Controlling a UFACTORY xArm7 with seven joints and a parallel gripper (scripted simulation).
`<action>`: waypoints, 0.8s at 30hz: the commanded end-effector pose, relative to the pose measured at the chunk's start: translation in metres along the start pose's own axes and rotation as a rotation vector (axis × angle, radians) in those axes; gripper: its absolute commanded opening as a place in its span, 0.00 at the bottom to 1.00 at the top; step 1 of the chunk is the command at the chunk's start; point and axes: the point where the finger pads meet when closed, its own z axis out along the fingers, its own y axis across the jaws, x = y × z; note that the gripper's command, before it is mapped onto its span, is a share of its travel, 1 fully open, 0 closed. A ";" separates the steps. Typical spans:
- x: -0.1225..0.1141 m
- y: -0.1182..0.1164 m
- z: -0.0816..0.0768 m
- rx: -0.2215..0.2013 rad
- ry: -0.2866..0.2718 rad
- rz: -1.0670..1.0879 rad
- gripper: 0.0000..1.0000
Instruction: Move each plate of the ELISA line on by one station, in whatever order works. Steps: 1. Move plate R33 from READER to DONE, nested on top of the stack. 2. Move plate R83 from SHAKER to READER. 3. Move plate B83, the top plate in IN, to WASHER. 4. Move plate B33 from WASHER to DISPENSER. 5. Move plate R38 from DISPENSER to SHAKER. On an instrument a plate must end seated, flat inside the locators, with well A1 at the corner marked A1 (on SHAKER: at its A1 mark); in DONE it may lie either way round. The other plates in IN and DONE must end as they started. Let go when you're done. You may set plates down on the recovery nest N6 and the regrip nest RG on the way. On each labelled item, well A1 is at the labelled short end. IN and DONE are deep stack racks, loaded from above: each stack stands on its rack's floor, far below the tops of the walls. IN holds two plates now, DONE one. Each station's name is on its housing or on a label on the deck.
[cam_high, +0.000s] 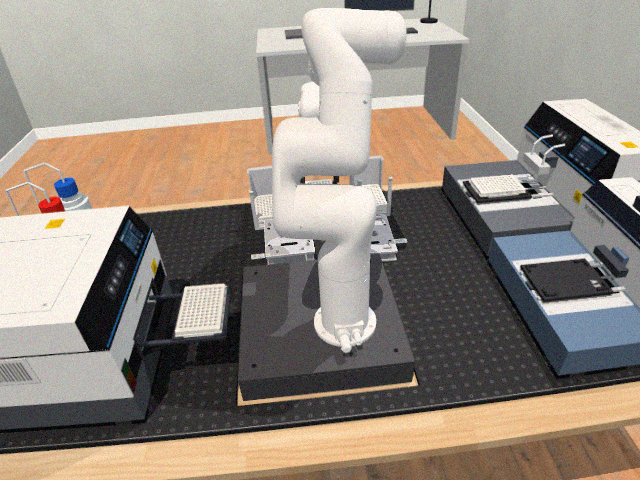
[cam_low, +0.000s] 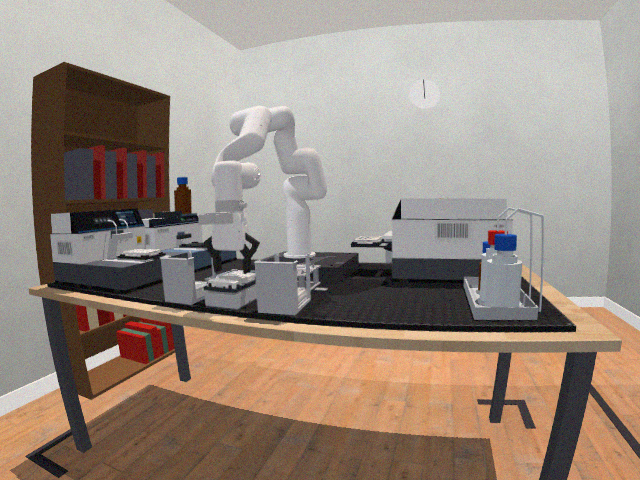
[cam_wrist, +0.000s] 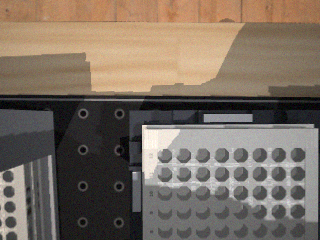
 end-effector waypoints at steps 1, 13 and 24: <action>0.001 0.000 -0.006 0.000 0.004 0.000 1.00; 0.001 0.000 -0.021 0.000 0.004 0.000 1.00; 0.001 0.000 -0.033 0.000 0.004 0.000 1.00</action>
